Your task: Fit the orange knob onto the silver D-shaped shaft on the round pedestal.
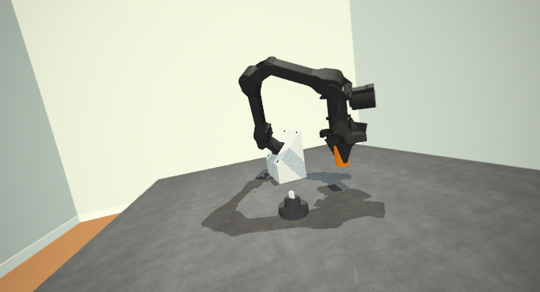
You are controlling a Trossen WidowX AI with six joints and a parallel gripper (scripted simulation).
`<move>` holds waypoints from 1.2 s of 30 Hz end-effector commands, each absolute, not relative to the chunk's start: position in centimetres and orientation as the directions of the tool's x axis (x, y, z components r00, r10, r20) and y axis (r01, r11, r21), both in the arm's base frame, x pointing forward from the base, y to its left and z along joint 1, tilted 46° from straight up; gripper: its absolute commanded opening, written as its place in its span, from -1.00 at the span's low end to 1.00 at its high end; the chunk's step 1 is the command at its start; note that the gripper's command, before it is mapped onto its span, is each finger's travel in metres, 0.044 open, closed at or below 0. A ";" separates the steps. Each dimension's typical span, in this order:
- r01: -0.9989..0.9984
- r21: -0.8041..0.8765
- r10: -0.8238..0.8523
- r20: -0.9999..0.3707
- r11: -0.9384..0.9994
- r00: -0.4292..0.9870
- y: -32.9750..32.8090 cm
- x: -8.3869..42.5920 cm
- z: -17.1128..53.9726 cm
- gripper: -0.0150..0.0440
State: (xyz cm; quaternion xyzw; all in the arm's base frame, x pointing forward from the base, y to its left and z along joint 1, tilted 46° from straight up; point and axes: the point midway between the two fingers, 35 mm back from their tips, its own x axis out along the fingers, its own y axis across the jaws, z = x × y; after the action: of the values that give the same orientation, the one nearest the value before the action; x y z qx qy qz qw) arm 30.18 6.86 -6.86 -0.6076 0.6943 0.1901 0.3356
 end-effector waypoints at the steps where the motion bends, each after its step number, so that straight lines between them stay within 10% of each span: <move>1: -0.968 -0.158 -0.709 -0.705 0.194 -0.027 8.2 30.4 -5.5 -0.49; 36: -0.970 -0.153 -0.696 -0.717 0.191 -0.024 5.0 32.1 -0.3 -0.49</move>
State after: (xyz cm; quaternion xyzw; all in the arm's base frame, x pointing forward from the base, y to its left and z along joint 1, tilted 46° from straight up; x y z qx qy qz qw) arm 31.73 5.78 -1.28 -0.6020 0.6933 0.1958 0.3444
